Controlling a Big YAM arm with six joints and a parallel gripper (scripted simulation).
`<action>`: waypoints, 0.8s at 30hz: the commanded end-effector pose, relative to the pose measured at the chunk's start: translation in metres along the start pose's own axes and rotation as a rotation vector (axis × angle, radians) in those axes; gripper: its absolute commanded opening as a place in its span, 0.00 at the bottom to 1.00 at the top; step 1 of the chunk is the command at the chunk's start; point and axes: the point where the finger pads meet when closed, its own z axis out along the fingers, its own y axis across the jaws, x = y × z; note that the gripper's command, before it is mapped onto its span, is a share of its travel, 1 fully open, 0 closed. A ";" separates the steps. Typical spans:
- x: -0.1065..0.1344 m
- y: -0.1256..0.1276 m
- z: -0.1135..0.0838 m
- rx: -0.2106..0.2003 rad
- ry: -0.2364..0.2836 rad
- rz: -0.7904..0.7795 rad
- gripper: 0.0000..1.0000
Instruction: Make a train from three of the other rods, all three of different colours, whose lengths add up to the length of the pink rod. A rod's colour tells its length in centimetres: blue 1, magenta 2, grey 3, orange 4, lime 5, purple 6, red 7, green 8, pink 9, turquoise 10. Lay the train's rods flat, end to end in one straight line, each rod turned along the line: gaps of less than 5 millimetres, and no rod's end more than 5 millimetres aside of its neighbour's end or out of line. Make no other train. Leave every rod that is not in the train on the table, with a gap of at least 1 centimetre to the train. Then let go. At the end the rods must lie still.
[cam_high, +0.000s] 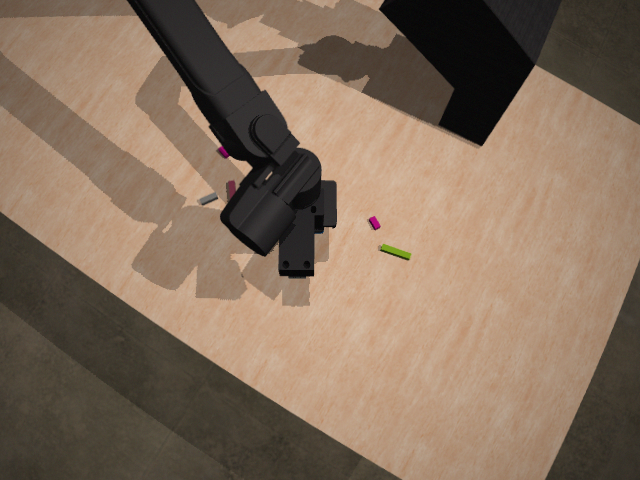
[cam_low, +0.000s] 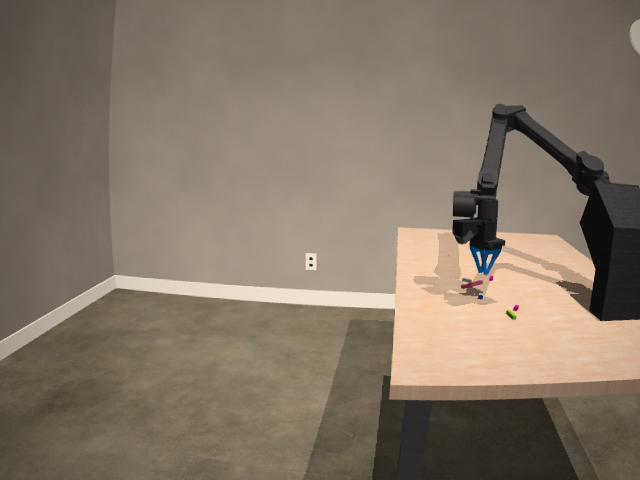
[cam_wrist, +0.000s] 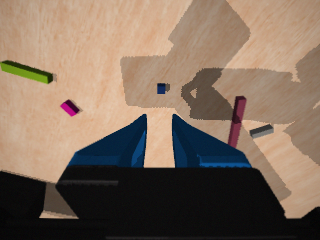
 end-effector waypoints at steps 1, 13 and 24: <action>-0.005 -0.008 -0.003 0.007 -0.009 0.008 0.23; -0.004 -0.001 0.004 0.001 -0.002 -0.013 0.23; 0.000 -0.001 0.019 -0.003 0.002 -0.007 0.23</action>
